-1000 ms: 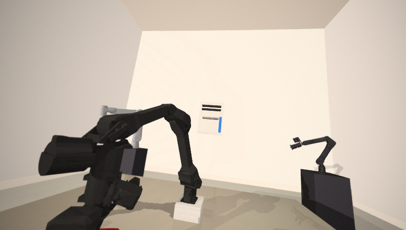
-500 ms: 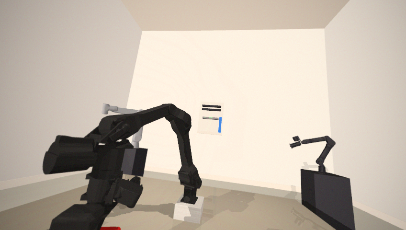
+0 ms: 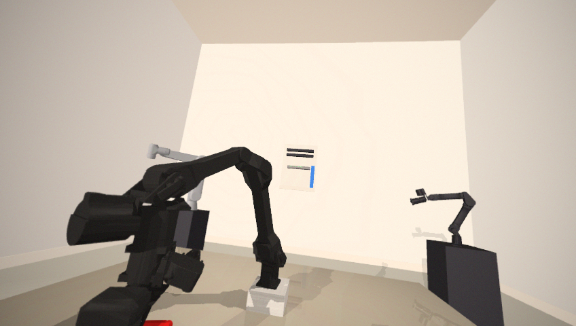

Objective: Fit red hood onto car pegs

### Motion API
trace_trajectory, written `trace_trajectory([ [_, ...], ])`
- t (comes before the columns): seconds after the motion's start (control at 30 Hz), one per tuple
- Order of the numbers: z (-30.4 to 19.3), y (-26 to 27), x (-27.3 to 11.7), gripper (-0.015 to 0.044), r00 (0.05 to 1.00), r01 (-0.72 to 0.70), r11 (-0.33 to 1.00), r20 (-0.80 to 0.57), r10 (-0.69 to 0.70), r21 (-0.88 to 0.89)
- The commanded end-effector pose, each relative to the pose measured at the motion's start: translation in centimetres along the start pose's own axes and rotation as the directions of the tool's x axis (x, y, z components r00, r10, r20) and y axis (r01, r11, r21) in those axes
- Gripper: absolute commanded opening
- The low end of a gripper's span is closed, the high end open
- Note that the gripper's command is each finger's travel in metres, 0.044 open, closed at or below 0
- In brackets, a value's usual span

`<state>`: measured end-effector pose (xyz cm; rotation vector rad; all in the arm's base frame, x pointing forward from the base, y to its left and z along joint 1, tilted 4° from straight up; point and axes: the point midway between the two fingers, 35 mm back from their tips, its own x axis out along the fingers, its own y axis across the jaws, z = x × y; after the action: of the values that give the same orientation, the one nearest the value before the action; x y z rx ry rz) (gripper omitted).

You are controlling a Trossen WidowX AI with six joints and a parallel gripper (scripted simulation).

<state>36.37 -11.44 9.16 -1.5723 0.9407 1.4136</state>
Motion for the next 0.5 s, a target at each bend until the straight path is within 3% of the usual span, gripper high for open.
trace_trajectory([
  [0.0,0.1,0.3,-0.1,0.0000,1.000,0.004,1.000,0.000,-0.004,-0.004],
  [0.27,0.1,0.7,-0.2,0.0000,1.000,0.004,1.000,0.000,-0.004,-0.004],
  [0.47,-0.1,0.4,-4.3,0.0000,1.000,0.004,1.000,-0.001,-0.004,-0.004],
])
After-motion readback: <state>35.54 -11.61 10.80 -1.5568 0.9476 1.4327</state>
